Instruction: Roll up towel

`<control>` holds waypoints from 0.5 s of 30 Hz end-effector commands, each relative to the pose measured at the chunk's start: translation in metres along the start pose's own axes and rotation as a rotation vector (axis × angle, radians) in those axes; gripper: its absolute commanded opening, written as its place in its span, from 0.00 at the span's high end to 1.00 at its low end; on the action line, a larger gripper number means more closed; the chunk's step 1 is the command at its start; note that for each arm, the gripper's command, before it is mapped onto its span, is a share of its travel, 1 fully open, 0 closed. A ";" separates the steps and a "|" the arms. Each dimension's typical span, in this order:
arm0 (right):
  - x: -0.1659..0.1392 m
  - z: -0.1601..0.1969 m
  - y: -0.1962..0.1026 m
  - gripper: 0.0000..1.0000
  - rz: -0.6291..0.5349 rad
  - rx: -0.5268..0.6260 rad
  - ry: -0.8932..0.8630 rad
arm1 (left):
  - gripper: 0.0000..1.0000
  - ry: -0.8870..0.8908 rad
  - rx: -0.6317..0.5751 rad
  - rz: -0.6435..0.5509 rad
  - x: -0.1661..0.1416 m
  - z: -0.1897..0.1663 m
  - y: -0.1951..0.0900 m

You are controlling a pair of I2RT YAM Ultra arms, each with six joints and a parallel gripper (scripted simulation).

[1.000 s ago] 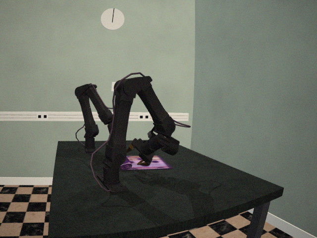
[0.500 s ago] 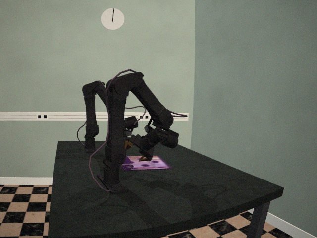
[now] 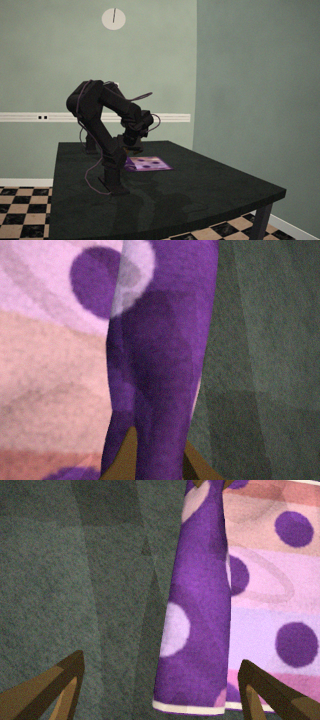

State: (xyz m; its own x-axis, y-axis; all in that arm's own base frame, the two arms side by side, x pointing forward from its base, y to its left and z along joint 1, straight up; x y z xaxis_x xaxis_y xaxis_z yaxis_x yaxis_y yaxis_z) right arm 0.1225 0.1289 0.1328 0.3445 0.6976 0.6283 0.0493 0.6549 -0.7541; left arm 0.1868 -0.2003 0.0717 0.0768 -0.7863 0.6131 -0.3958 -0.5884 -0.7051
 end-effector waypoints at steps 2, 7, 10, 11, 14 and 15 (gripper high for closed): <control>0.003 0.008 0.009 0.05 -0.018 -0.285 -0.068 | 0.81 -0.096 -0.165 0.008 -0.003 -0.005 -0.001; 0.004 0.016 0.012 0.04 -0.031 -0.360 -0.129 | 0.81 -0.131 -0.207 0.004 -0.003 -0.002 -0.001; 0.004 0.021 0.014 0.03 -0.038 -0.405 -0.165 | 0.81 -0.156 -0.238 0.002 -0.003 -0.001 -0.001; 0.004 0.022 0.014 0.03 -0.039 -0.412 -0.171 | 0.81 -0.162 -0.245 0.001 -0.003 0.000 -0.001; 0.004 0.022 0.015 0.02 -0.039 -0.414 -0.173 | 0.81 -0.173 -0.258 0.000 -0.003 0.000 -0.001; 0.004 0.022 0.015 0.02 -0.039 -0.414 -0.173 | 0.81 -0.173 -0.259 0.000 -0.003 0.000 -0.001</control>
Point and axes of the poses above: on each arm, the point where the finger pads meet when closed, its own y axis out along the fingers, its own z axis across the jaws, x = y × z, the point moved 6 cm from there along -y, back along the fingers, and after that the axes turned 10 degrees about y, right-handed, at the moved point
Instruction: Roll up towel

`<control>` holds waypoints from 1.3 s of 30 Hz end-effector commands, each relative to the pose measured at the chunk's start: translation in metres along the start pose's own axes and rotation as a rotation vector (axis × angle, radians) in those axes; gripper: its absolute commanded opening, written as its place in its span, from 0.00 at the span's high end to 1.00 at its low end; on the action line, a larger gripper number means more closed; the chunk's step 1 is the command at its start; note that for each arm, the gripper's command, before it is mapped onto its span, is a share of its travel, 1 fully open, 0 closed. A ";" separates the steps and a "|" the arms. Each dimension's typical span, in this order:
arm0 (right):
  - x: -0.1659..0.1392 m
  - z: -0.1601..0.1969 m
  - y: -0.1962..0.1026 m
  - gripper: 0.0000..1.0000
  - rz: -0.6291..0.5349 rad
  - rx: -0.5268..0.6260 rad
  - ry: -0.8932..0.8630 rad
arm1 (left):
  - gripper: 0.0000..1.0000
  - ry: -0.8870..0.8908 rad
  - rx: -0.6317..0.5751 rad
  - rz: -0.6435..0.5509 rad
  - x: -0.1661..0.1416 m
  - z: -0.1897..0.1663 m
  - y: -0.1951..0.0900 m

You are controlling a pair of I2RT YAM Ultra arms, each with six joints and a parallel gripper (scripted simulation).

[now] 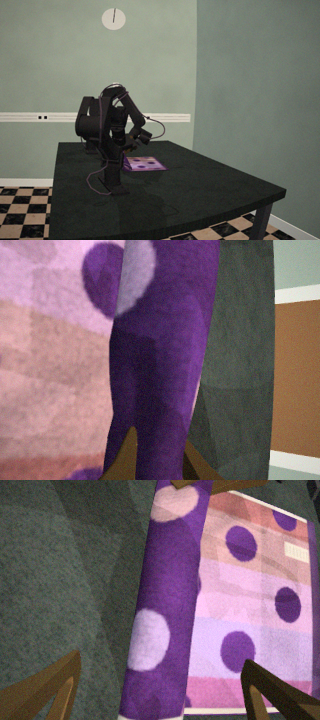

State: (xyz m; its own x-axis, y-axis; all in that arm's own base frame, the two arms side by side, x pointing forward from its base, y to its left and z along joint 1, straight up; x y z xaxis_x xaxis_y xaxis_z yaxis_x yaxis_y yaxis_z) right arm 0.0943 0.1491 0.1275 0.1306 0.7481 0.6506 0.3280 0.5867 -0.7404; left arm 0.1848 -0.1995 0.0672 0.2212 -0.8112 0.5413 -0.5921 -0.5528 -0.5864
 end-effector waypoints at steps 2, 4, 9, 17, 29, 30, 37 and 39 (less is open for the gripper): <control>0.000 -0.010 0.002 0.02 0.006 -0.123 0.041 | 0.81 -0.012 -0.025 0.012 -0.001 0.000 -0.004; 0.000 -0.011 0.001 0.02 0.004 -0.115 0.032 | 0.81 -0.012 -0.025 0.012 -0.002 0.003 -0.002; -0.001 -0.013 0.001 0.02 -0.001 -0.101 0.016 | 0.81 -0.012 -0.025 0.012 -0.005 0.006 0.002; -0.011 -0.009 0.012 0.02 -0.001 -0.099 0.014 | 0.81 -0.012 -0.025 0.012 -0.006 0.007 0.002; -0.037 0.003 0.042 0.02 0.000 -0.103 0.018 | 0.81 -0.012 -0.025 0.012 -0.006 0.007 0.002; -0.037 0.004 0.043 0.02 0.000 -0.103 0.018 | 0.81 -0.012 -0.025 0.012 -0.006 0.007 0.002; -0.034 0.002 0.047 0.15 0.000 -0.103 0.019 | 0.81 -0.012 -0.025 0.012 -0.006 0.007 0.002; -0.034 0.002 0.047 0.23 0.000 -0.103 0.019 | 0.81 -0.012 -0.025 0.012 -0.006 0.007 0.002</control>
Point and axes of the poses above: on each arm, the point where the finger pads meet when closed, its own y axis out along the fingers, its own z axis across the jaws, x = y × z, the point moved 6 cm from there along -y, back along the fingers, and after that the axes turned 10 degrees about y, right-handed, at the moved point
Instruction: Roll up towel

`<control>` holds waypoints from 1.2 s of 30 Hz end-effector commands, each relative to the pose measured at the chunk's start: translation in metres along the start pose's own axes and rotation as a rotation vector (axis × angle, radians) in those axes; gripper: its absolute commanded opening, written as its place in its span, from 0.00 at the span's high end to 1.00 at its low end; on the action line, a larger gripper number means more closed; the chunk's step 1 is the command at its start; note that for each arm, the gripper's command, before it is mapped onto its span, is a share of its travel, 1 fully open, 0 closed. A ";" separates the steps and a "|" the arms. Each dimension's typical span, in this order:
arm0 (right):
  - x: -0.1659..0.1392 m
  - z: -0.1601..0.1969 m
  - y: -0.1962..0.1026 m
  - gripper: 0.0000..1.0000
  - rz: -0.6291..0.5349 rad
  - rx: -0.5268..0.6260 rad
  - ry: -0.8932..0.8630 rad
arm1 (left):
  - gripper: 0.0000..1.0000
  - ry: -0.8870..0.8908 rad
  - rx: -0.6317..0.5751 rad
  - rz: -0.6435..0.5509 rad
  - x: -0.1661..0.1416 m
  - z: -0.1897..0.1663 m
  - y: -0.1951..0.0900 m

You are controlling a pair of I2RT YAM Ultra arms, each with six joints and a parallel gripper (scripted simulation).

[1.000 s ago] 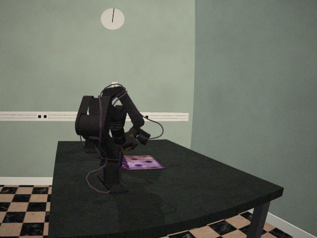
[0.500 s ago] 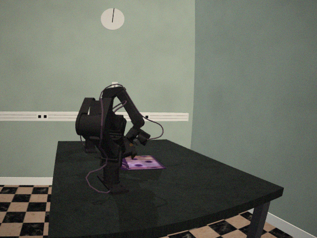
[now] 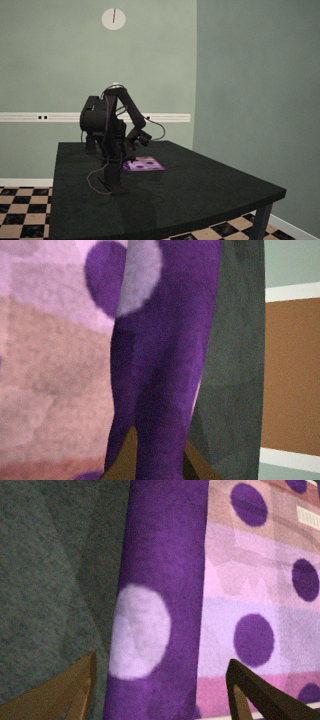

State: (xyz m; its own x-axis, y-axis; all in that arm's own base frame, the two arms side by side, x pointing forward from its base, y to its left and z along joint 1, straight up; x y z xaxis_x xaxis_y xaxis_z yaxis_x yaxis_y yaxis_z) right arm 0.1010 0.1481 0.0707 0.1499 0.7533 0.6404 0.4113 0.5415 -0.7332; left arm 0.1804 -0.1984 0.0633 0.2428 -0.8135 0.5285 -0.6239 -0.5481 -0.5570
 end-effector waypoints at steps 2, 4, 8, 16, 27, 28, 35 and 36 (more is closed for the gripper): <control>0.003 0.000 0.003 0.23 -0.017 -0.009 0.006 | 0.81 0.013 0.018 0.016 -0.002 0.008 -0.002; 0.003 0.000 0.003 0.32 -0.017 -0.009 0.006 | 0.81 0.013 0.018 0.016 -0.002 0.008 -0.002; 0.003 0.000 0.003 0.49 -0.017 -0.009 0.006 | 0.81 0.013 0.018 0.016 -0.002 0.008 -0.002; 0.003 0.000 0.003 0.77 -0.017 -0.009 0.006 | 0.81 0.013 0.018 0.016 -0.002 0.008 -0.002; 0.003 0.000 0.003 0.80 -0.017 -0.009 0.006 | 0.73 0.013 0.018 0.016 -0.002 0.008 -0.003; 0.003 0.000 0.003 0.80 -0.017 -0.009 0.006 | 0.68 0.013 0.018 0.016 -0.001 0.007 -0.003; 0.003 0.000 0.003 0.80 -0.017 -0.009 0.006 | 0.41 0.013 0.018 0.016 0.002 0.003 -0.007; 0.003 0.000 0.003 0.80 -0.017 -0.009 0.006 | 0.41 0.013 0.018 0.016 0.002 0.003 -0.007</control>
Point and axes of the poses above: on each arm, the point where the finger pads meet when closed, its own y axis out along the fingers, its own z axis across the jaws, x = y × z, the point moved 6 cm from there along -y, back along the fingers, and after that the axes turned 10 degrees about y, right-handed, at the moved point
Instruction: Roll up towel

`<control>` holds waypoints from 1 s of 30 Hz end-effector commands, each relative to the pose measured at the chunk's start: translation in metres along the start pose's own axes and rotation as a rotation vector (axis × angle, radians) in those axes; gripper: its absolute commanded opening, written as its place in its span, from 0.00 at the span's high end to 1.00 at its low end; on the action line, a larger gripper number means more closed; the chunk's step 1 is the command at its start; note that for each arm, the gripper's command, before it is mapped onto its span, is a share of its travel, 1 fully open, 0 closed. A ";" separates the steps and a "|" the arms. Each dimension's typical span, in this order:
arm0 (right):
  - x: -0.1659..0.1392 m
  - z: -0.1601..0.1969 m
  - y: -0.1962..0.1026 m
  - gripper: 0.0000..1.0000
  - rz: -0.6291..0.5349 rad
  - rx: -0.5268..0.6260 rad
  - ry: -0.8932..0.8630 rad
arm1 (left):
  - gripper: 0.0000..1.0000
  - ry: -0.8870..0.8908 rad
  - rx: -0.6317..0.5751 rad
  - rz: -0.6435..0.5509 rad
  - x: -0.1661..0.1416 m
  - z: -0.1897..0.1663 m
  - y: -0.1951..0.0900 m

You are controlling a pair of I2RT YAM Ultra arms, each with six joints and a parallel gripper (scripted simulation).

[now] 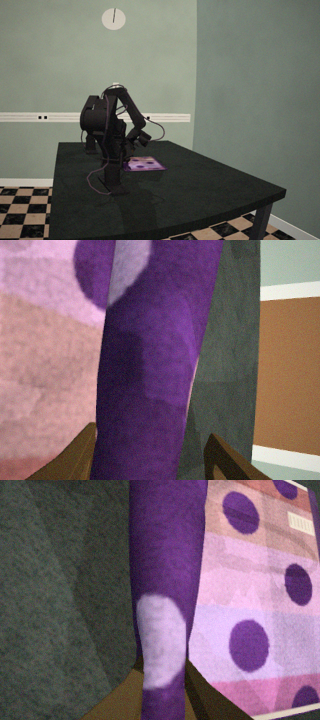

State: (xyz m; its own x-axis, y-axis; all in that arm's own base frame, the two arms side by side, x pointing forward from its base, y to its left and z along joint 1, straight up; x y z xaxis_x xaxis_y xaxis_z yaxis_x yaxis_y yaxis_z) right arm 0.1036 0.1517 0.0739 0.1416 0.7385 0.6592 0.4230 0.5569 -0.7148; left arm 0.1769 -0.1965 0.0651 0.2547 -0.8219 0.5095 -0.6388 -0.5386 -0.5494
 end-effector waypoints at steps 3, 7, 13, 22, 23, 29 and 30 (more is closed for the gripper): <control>-0.002 0.001 0.003 0.80 0.008 -0.001 0.003 | 0.28 0.035 0.036 0.009 0.005 0.005 -0.008; -0.002 0.001 0.003 0.80 0.008 0.000 0.004 | 0.15 0.035 0.036 0.009 0.006 0.004 -0.010; -0.001 -0.001 0.002 0.80 0.017 0.039 0.036 | 0.15 0.035 0.036 0.009 0.006 0.003 -0.033; 0.000 -0.008 0.002 0.80 0.039 0.142 0.123 | 0.15 0.035 0.036 0.009 0.006 0.002 -0.070; 0.001 -0.009 0.002 0.80 0.043 0.161 0.139 | 0.15 0.035 0.036 0.009 0.006 0.002 -0.074; 0.002 -0.017 0.002 0.80 0.071 0.287 0.246 | 0.14 0.052 0.057 0.011 0.007 -0.001 -0.078; 0.002 -0.018 0.003 0.80 0.076 0.310 0.265 | 0.13 0.064 0.072 0.012 0.007 -0.002 -0.077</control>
State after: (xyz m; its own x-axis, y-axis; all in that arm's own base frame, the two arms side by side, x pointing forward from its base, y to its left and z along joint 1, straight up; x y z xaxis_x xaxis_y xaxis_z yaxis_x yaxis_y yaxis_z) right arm 0.1243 0.1467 0.0759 0.3686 0.6694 0.6450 0.2558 0.5940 -0.7627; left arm 0.2259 -0.1607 0.1041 0.2325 -0.8207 0.5219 -0.6014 -0.5430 -0.5861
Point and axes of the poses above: on each arm, the point where the finger pads meet when closed, its own y axis out along the fingers, its own z axis across the jaws, x = y × z, the point moved 6 cm from there along -y, back along the fingers, and after that the axes turned 10 degrees about y, right-handed, at the moved point
